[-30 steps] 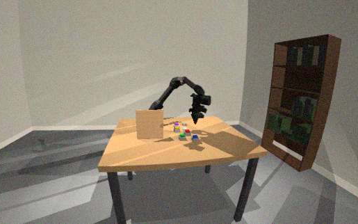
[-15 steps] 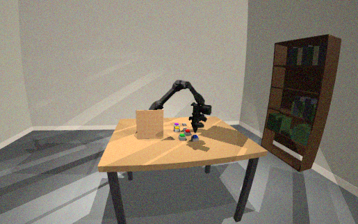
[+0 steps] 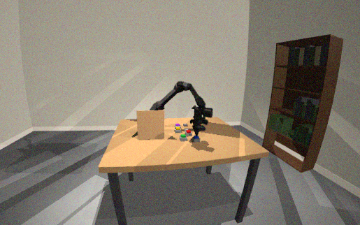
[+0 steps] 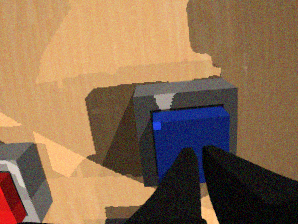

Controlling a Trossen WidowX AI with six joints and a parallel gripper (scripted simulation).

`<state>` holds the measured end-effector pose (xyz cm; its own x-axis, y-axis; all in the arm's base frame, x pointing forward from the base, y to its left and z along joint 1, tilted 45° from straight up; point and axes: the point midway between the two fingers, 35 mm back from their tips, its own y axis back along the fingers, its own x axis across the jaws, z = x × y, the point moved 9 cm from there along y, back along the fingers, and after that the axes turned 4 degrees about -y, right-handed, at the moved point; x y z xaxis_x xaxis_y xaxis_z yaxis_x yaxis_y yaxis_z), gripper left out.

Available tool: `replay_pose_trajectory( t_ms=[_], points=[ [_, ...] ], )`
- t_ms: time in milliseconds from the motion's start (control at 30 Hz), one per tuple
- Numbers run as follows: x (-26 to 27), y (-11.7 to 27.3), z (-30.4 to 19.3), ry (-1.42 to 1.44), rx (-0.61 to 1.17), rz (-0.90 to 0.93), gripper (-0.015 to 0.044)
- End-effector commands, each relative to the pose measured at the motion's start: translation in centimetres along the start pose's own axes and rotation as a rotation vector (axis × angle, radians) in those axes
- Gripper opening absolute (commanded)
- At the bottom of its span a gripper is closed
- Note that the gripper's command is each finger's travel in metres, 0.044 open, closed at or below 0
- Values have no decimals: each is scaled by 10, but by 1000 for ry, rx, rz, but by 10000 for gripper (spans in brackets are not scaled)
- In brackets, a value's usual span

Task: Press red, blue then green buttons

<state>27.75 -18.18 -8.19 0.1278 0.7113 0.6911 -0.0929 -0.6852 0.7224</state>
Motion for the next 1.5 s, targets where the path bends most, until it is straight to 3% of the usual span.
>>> replay_pose_trajectory(
  t_ms=[0,733,867,1067,1200,1467],
  points=[
    [0,-8,-1,-6,-1,4,20],
    [1,-14,-1,-6,-1,5,20],
    [0,19,-1,-6,0,3,20],
    [0,25,-1,-7,0,3,20],
    [-1,80,-1,-7,0,0,20],
    [2,85,-16,-8,1,-1,20]
  ],
)
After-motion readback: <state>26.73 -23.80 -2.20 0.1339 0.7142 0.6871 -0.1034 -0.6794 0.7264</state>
